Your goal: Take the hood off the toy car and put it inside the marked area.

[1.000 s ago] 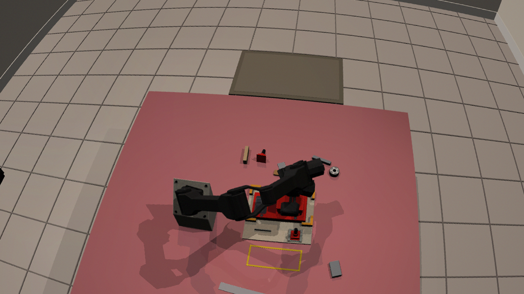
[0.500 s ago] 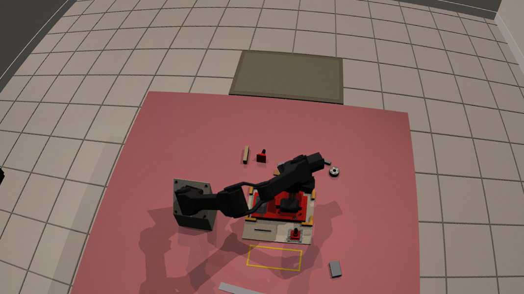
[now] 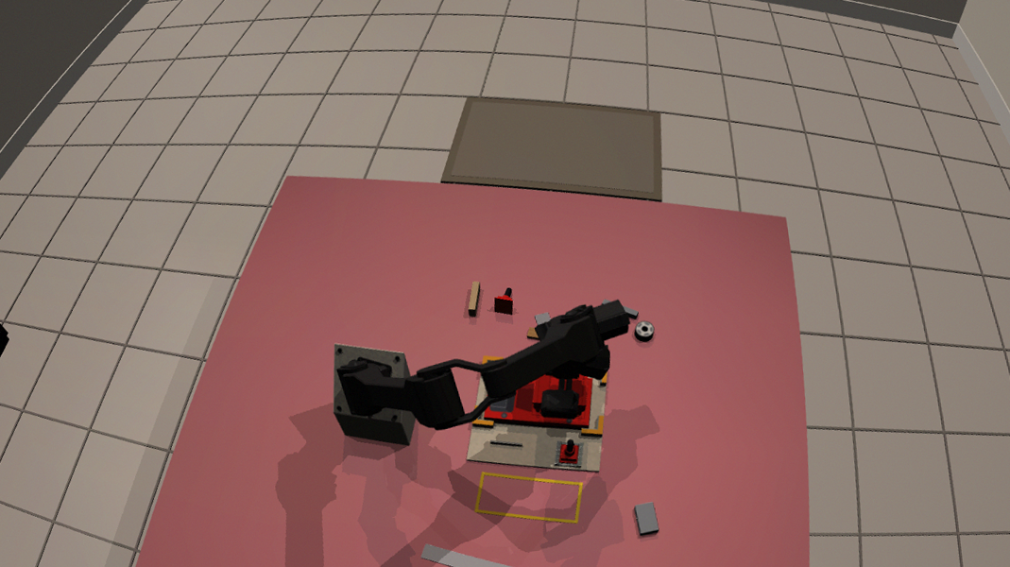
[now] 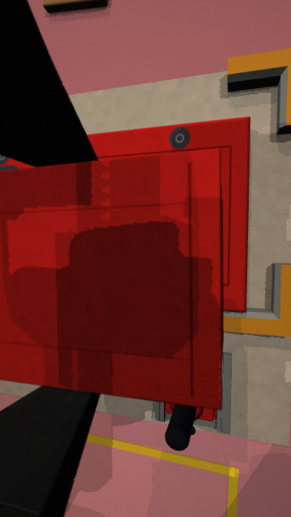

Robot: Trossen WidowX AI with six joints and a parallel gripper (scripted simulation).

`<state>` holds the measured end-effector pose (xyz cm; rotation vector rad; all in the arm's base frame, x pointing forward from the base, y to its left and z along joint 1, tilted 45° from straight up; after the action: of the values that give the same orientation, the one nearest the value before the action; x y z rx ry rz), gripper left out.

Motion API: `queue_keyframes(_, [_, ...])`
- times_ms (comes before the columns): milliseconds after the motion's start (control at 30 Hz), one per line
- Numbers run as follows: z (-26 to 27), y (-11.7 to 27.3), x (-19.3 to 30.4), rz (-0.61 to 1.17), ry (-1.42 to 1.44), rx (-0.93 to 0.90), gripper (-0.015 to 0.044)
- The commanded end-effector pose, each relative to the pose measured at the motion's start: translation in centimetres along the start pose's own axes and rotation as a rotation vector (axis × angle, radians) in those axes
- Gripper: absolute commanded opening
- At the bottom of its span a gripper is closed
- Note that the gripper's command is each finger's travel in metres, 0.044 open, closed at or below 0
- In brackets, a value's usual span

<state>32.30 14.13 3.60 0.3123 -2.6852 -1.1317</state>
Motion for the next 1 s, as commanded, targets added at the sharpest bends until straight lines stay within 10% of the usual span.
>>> queue_keyframes(0, [-2.9, 0.4, 0.4, -0.008, -0.006, -0.002, 0.0000])
queue_keyframes(967, [-16.9, 0.9, 6.8, -0.003, -0.016, 0.015, 0.0000])
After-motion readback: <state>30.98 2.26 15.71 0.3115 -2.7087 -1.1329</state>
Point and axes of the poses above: the point midway between the two fingers, 35 mm back from their tips, its own y axis back along the fingers, its own z axis across the jaws, x = y × z, the point moved 10 cm from there along y, back along the fingers, and after that the axes turned 9 degrees about y, right-handed, at the moved point
